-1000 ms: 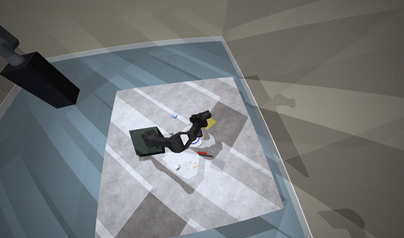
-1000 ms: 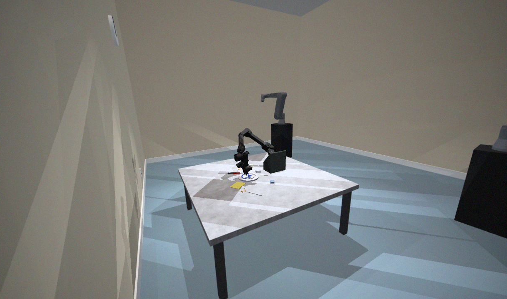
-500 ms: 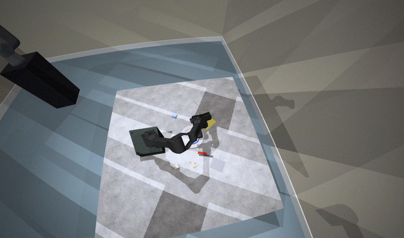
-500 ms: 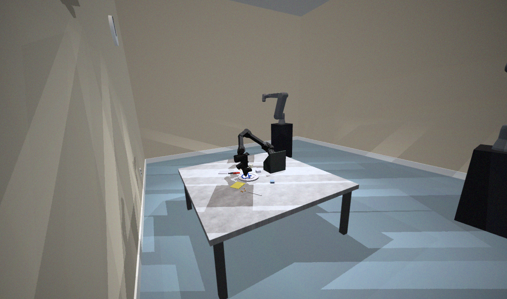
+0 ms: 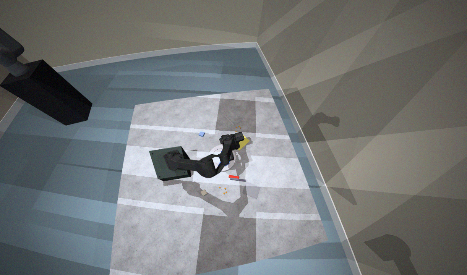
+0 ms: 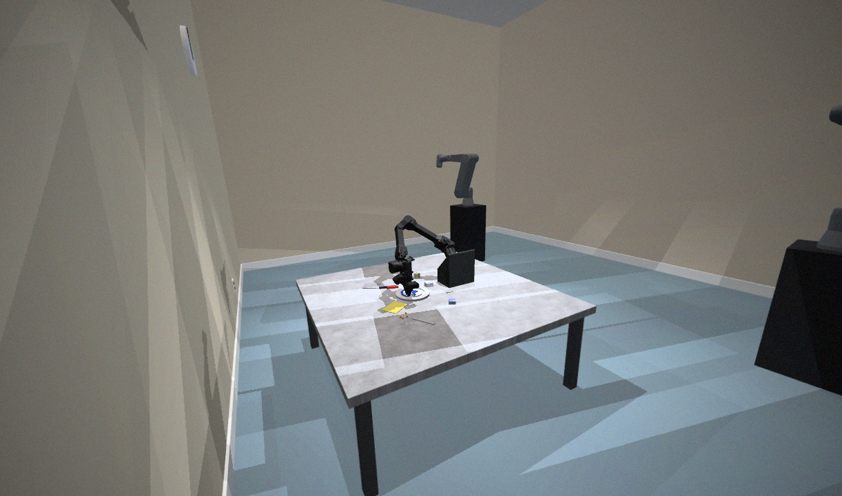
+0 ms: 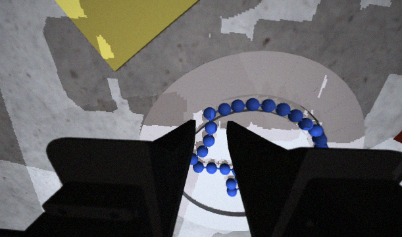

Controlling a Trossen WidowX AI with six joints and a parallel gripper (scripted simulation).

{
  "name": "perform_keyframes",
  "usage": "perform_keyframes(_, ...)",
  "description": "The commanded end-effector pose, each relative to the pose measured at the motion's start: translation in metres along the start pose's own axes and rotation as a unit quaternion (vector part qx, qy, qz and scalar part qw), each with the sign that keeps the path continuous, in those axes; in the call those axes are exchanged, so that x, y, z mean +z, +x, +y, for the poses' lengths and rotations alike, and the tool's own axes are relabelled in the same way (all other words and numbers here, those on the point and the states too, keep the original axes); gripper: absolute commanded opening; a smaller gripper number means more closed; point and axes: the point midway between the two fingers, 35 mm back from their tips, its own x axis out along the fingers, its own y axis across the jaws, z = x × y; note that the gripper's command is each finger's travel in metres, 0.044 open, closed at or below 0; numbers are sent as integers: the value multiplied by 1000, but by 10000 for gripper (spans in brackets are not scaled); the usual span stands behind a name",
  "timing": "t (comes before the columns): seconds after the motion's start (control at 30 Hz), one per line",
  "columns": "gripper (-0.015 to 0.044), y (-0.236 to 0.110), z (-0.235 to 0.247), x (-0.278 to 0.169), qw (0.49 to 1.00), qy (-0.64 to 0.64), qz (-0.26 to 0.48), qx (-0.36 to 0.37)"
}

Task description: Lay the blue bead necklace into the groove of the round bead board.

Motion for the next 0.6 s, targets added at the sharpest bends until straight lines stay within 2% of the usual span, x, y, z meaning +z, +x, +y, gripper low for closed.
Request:
perform_keyframes(0.0,94,0,0,0,1000,0,0,0)
perform_keyframes(0.13,0,0,0,0,1000,0,0,0)
perform_keyframes(0.57,0,0,0,0,1000,0,0,0)
